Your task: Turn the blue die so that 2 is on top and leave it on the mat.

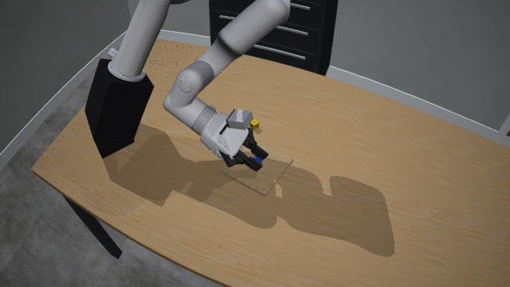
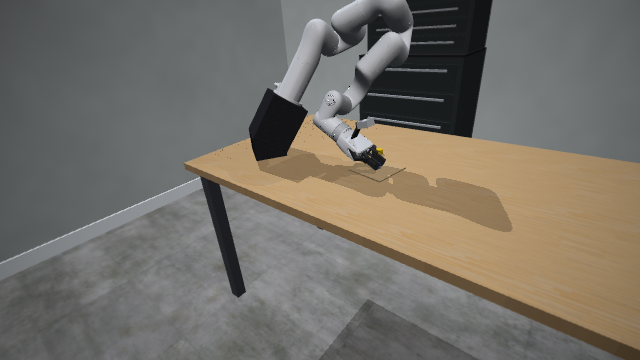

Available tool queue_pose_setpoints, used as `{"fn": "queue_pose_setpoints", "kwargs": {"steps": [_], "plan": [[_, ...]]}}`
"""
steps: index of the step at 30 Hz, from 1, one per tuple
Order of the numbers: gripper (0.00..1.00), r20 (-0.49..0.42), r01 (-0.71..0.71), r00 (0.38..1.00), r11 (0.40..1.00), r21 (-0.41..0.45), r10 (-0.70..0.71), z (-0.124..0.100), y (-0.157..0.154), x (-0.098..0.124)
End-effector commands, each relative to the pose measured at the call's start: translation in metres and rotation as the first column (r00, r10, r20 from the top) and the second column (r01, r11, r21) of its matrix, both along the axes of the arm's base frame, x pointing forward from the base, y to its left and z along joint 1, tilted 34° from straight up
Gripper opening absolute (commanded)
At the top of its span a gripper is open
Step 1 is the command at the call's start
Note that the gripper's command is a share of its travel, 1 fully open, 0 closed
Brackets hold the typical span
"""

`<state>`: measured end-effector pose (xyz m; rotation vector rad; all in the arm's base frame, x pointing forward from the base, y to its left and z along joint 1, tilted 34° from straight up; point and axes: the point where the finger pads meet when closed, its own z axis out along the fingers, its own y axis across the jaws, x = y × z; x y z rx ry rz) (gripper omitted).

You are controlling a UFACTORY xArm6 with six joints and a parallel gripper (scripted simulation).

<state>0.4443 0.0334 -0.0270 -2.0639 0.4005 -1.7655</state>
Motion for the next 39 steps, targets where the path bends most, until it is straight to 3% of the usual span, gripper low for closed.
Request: {"fn": "queue_pose_setpoints", "kwargs": {"steps": [1, 29, 39], "plan": [[0.36, 0.001, 0.001, 1.0, 1.0, 0.0, -0.001, 0.0, 0.0, 0.0], [0.36, 0.001, 0.001, 1.0, 1.0, 0.0, -0.001, 0.0, 0.0, 0.0], [0.36, 0.001, 0.001, 1.0, 1.0, 0.0, -0.001, 0.003, -0.002, -0.017]]}}
